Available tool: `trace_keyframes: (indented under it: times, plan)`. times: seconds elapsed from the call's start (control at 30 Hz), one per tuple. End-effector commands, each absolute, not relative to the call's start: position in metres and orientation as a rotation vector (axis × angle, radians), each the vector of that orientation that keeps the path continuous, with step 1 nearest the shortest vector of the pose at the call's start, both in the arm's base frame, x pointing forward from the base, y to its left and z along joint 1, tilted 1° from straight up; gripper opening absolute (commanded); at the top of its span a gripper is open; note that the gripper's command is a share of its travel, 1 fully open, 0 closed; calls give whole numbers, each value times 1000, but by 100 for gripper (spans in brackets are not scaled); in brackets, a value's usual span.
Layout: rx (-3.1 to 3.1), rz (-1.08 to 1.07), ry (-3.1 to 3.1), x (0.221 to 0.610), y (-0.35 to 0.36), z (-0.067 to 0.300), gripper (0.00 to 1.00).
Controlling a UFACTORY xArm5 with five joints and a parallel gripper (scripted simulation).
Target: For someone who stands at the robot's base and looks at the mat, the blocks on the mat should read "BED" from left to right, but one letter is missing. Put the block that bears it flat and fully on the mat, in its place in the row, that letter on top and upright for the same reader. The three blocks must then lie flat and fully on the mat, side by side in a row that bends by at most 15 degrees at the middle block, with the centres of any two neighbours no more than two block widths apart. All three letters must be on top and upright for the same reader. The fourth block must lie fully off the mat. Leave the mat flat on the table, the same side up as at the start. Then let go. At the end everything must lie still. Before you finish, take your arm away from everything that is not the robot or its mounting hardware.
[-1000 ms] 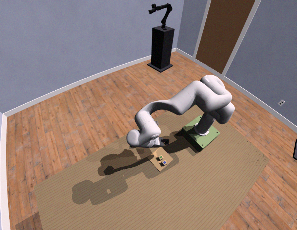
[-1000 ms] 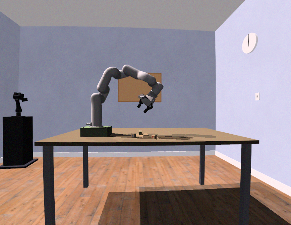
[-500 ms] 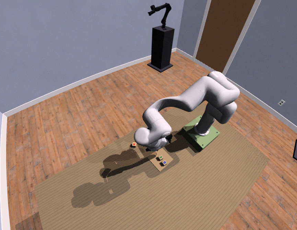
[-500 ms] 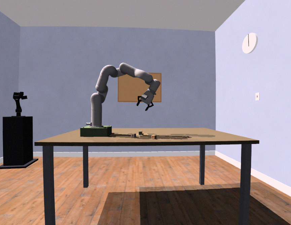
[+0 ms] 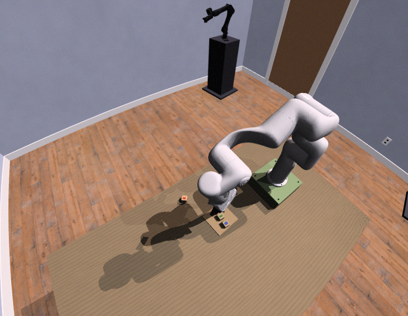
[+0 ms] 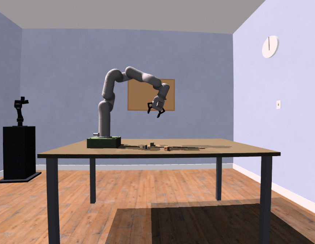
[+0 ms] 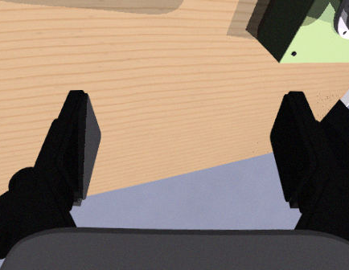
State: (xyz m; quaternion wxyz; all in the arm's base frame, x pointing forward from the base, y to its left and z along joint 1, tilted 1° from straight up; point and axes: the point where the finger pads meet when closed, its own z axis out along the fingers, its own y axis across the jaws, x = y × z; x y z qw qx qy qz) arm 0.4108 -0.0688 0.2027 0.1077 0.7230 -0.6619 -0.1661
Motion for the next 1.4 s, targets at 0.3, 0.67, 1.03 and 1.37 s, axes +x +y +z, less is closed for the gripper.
trace_keyframes:
  times: [0.3, 0.67, 1.03, 1.37]
  plan:
    - [2566, -395, -1551, 411, -50, 217, 100]
    - [2842, -299, -1154, 409, -36, 228, 100]
    - [3045, -176, -671, 406, -20, 238, 100]
    - [3130, -61, -233, 402, -7, 246, 100]
